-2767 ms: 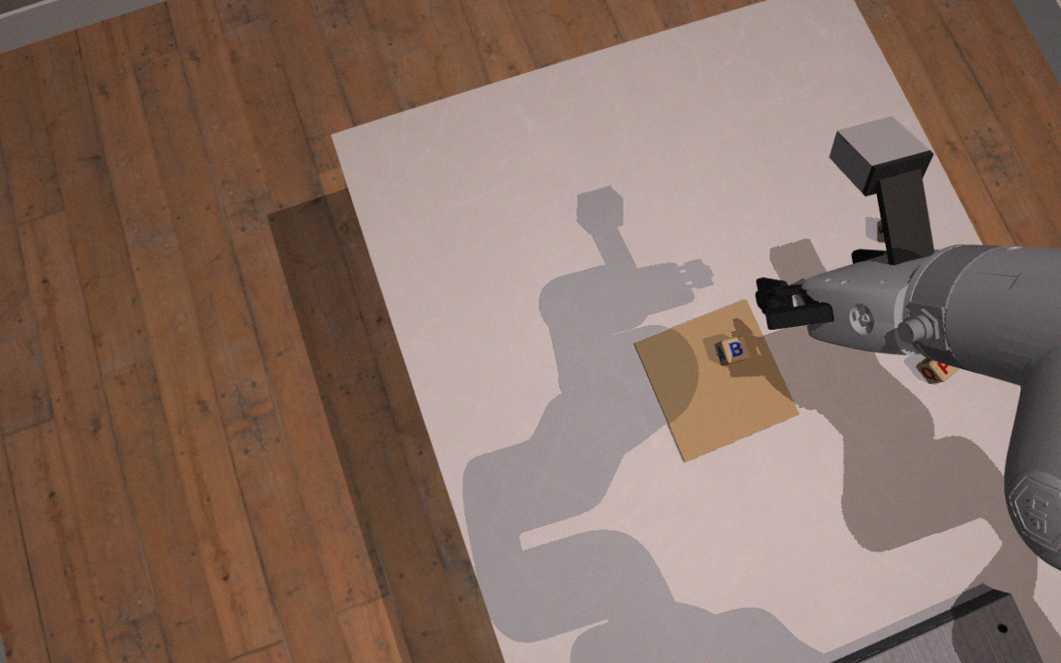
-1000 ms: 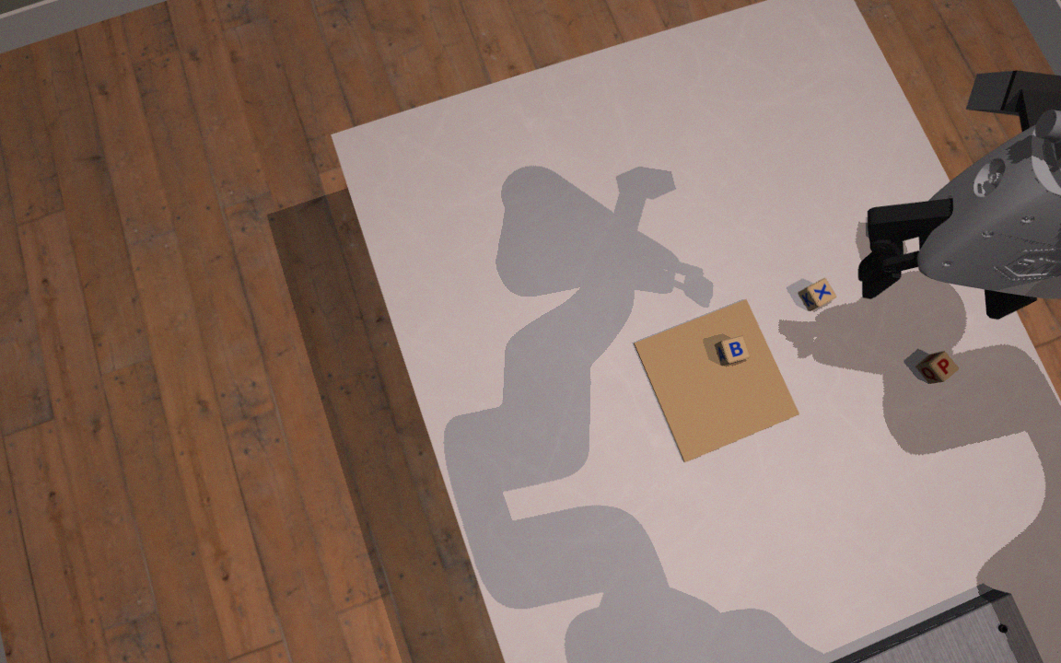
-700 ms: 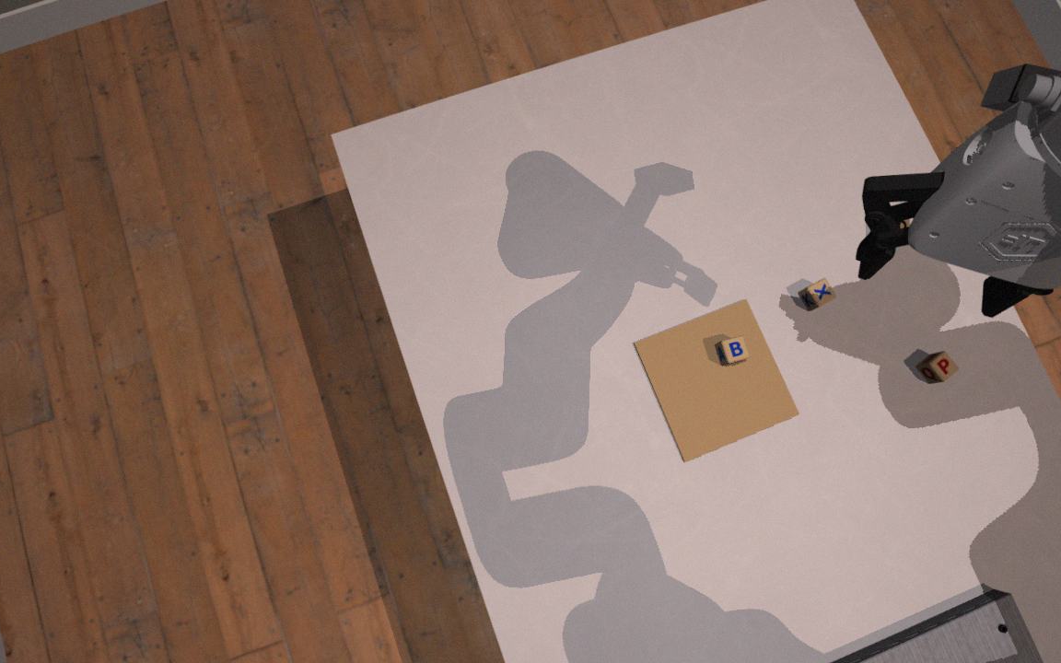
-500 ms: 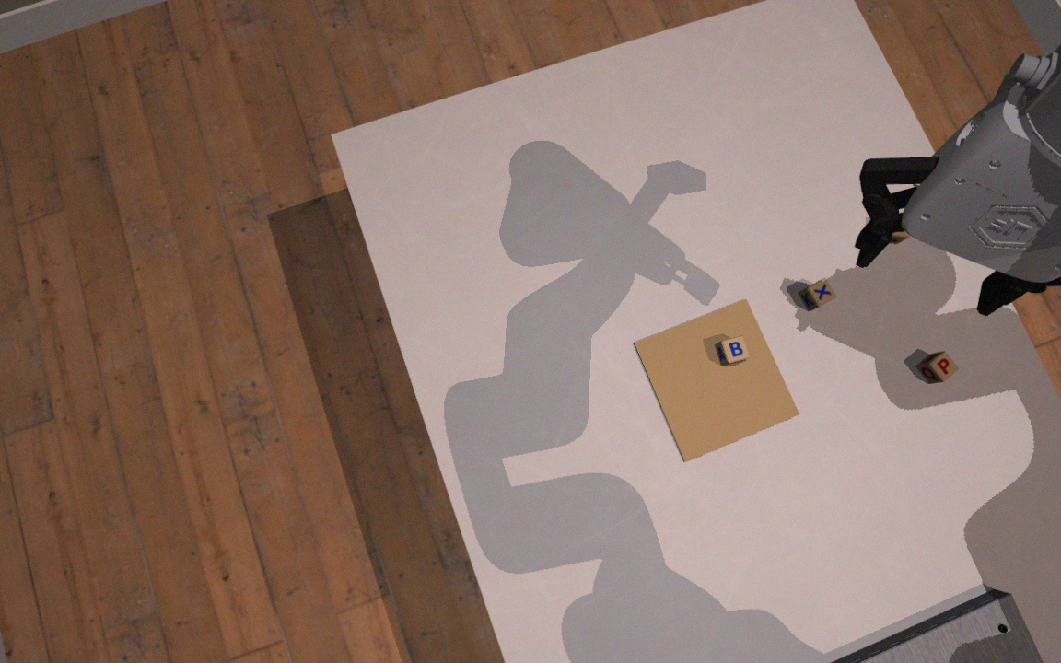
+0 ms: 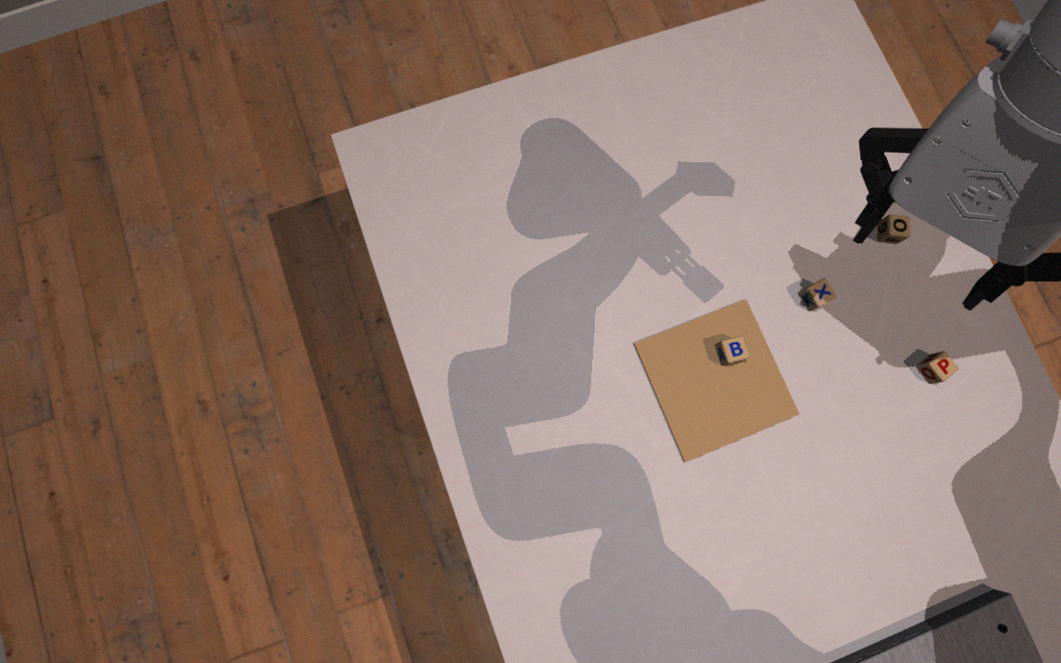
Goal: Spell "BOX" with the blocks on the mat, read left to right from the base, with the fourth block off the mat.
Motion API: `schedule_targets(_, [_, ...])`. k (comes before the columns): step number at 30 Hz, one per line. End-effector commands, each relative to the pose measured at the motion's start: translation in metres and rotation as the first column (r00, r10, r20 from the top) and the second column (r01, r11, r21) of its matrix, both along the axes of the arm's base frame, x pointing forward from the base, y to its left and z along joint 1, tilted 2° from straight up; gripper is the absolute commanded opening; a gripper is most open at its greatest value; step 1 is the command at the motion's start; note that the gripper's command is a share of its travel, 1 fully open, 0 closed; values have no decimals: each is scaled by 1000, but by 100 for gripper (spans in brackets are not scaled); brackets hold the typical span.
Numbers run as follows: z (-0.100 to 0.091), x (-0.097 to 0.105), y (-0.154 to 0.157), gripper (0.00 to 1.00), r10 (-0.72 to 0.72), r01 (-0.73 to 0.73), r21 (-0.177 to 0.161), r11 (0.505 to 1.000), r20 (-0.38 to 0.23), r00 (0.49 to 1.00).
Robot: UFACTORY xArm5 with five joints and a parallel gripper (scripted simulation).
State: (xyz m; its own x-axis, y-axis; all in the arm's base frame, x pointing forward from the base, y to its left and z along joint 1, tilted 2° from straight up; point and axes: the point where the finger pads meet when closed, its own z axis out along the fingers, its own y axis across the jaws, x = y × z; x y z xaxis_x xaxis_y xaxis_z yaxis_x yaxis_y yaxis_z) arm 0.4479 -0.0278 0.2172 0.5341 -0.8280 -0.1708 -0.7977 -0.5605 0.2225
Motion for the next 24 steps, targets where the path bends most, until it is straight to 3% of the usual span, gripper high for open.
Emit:
schedule_targets(1, [-5,6,-4,100,-126,125,-37,991,-41,991])
schedule_targets(7, [-9,9,-6,100,-201,198,-64,978,-62,978])
schedule_targets(8, [-12,11,-8,100,-256,249,-85,965,-76,964])
schedule_targets(22, [-28,20,-17,100,-492,464,-200,863,-121,862])
schedule_targets(24, [-28,20,-17,100,-492,464,-200,863,-121,862])
